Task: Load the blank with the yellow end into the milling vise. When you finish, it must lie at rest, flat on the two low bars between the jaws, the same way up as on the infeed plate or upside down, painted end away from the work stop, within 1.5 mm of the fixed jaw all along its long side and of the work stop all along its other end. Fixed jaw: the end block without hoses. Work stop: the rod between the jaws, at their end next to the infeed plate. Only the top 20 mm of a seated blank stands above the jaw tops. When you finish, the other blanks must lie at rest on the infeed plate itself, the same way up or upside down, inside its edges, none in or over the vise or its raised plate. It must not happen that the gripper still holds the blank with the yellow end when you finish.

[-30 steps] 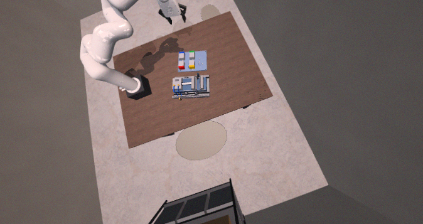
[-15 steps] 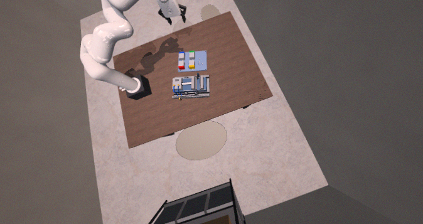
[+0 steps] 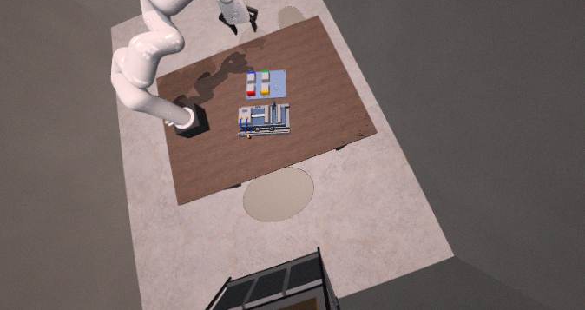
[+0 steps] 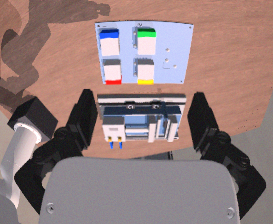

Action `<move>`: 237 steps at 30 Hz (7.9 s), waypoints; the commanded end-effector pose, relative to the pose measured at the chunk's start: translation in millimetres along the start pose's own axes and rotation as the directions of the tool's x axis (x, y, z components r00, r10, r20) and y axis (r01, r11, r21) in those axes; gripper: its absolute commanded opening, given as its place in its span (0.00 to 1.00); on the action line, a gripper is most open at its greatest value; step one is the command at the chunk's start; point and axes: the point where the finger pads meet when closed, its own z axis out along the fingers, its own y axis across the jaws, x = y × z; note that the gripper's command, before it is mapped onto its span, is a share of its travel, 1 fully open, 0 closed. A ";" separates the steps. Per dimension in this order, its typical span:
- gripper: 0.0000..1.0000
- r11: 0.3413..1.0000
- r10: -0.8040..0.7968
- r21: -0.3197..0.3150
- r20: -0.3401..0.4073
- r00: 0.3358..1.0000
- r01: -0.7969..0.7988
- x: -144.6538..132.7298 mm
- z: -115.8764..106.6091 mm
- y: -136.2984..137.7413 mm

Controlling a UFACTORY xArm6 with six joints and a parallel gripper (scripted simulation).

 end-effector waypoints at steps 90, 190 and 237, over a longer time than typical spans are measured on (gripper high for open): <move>1.00 1.000 0.000 0.003 0.002 1.000 0.000 -1.9 -2.0 -0.3; 1.00 0.999 -0.001 0.041 0.031 1.000 -0.001 -5.3 112.4 -4.6; 1.00 0.999 -0.001 0.040 0.030 1.000 -0.001 -5.0 101.2 -4.2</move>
